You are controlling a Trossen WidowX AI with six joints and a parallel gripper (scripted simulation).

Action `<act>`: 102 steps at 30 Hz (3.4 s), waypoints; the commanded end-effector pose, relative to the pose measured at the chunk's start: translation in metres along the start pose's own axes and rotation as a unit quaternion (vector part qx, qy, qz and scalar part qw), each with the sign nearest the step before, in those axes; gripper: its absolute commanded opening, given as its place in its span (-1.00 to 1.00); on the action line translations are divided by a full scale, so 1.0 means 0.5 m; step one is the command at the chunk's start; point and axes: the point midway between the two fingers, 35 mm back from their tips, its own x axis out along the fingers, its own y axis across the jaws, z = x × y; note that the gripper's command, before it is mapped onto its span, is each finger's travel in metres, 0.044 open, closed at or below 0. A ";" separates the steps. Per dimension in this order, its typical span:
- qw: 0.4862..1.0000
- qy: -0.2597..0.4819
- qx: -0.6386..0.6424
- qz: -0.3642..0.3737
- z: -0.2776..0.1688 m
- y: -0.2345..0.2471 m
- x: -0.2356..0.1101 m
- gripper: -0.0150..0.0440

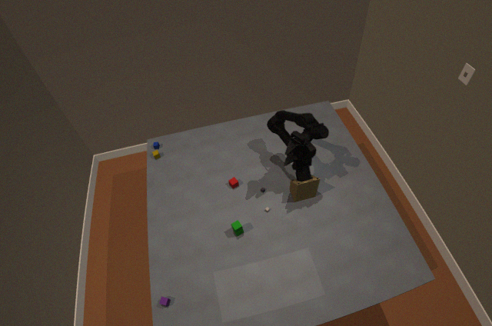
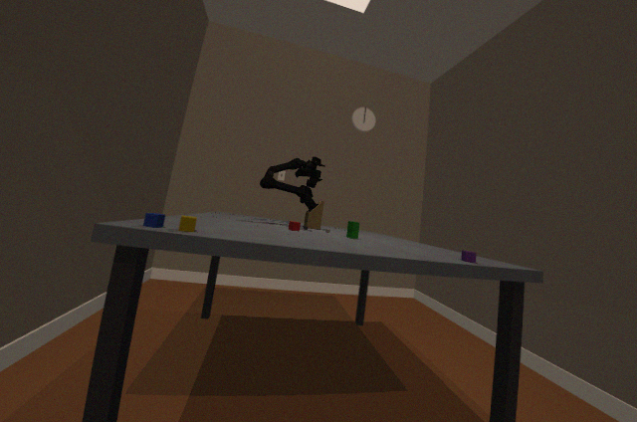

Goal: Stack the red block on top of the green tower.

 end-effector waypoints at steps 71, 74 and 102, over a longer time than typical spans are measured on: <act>0.579 0.443 0.538 0.423 -0.402 0.263 0.302 1.00; 0.541 0.467 0.551 0.431 -0.428 0.300 0.303 1.00; 0.442 0.522 0.578 0.444 -0.496 0.515 0.298 1.00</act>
